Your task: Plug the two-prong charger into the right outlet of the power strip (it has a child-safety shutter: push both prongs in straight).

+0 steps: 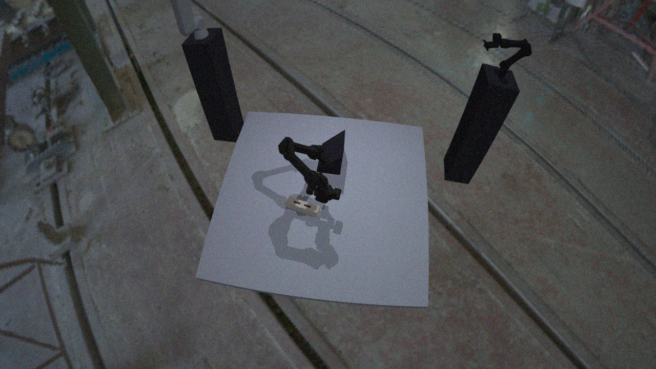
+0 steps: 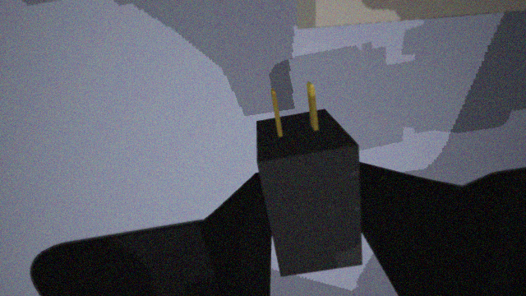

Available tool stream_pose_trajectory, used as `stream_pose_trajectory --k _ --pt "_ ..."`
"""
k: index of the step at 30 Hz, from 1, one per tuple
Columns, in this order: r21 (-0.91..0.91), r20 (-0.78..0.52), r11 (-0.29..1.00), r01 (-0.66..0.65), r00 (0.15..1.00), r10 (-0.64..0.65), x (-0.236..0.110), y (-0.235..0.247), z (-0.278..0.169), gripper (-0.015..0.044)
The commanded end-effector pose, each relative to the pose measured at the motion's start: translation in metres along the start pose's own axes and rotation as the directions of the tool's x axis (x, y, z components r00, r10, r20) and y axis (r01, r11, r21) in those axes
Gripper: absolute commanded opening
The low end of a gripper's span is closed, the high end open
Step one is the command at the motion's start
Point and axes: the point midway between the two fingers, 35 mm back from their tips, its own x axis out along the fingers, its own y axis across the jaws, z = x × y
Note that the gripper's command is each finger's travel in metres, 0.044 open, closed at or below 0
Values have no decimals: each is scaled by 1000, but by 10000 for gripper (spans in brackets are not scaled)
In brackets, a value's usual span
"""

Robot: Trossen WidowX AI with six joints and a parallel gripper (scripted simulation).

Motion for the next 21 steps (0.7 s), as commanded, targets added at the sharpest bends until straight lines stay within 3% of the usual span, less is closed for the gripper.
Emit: stream_pose_trajectory --k 1,21 --pt "-1 0 1000 3 1000 -3 2 -10 -2 0" --pt "26 2 1000 2 1000 -2 11 -50 -9 0"
